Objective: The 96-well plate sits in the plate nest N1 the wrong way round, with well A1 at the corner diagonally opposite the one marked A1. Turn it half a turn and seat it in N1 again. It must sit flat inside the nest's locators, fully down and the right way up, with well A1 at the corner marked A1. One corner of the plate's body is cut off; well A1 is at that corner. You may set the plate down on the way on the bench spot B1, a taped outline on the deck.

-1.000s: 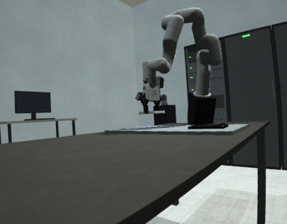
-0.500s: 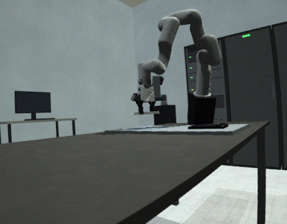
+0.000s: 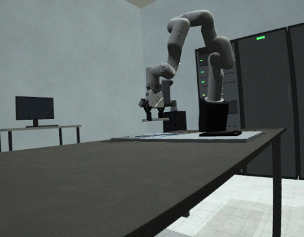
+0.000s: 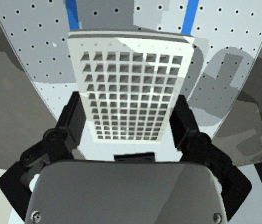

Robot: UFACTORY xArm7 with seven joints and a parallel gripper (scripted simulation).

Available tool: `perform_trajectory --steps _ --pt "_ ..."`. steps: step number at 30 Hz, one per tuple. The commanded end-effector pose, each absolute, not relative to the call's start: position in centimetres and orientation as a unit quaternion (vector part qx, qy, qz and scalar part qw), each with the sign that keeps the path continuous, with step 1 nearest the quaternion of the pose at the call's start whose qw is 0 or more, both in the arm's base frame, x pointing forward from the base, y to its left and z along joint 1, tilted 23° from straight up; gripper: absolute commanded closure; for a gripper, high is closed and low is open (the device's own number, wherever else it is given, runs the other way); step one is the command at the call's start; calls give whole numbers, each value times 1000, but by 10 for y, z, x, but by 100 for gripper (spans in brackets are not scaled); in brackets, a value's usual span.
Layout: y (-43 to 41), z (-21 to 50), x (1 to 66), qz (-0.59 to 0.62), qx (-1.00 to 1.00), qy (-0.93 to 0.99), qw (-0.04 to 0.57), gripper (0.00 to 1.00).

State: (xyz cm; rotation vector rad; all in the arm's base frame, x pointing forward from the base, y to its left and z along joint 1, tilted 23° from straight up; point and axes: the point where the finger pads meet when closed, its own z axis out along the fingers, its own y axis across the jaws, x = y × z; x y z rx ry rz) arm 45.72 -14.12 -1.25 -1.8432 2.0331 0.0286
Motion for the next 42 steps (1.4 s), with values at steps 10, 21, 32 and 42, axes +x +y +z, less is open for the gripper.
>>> perform_trajectory --steps 10,21,32,42 --pt "-143 -11 458 8 -658 727 198 100" --pt "-142 -14 459 8 -658 727 198 100" --pt "-137 -30 464 8 -658 727 198 100" --pt "-134 -42 467 8 -658 727 198 100"
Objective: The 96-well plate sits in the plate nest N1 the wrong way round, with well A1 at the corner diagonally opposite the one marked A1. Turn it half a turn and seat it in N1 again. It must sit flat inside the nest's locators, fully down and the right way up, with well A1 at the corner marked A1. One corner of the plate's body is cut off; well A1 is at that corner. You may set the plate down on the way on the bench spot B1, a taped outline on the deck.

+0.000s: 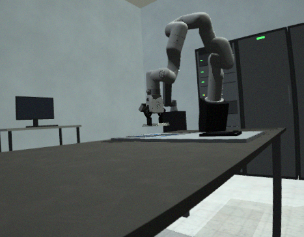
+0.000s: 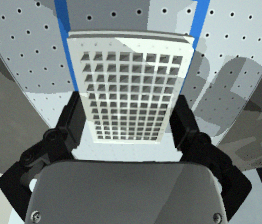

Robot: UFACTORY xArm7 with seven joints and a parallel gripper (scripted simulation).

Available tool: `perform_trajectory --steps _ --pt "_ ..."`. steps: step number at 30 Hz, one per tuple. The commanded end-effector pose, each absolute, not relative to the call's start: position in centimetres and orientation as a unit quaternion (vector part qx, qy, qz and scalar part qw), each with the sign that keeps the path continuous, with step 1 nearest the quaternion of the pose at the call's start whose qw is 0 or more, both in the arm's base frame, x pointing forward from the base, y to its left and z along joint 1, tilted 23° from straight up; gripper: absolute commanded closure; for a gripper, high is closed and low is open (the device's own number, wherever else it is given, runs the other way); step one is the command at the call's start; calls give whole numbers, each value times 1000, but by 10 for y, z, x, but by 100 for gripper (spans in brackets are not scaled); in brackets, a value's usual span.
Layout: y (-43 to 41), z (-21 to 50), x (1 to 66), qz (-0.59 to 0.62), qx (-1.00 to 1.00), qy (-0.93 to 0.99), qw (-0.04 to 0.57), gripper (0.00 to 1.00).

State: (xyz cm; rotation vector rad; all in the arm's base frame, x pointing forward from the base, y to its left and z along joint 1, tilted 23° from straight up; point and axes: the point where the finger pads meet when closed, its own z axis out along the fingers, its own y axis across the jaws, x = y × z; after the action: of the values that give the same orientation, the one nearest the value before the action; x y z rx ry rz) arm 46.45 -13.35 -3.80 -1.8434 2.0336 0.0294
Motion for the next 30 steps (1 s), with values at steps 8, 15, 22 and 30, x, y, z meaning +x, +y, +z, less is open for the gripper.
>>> perform_trajectory --steps 8,15,22,30 --pt "-130 -54 471 8 -658 727 198 100" --pt "-128 -62 473 8 -658 727 198 100" --pt "-125 -73 476 8 -658 727 198 100" --pt "-124 -74 477 8 -658 727 198 100"
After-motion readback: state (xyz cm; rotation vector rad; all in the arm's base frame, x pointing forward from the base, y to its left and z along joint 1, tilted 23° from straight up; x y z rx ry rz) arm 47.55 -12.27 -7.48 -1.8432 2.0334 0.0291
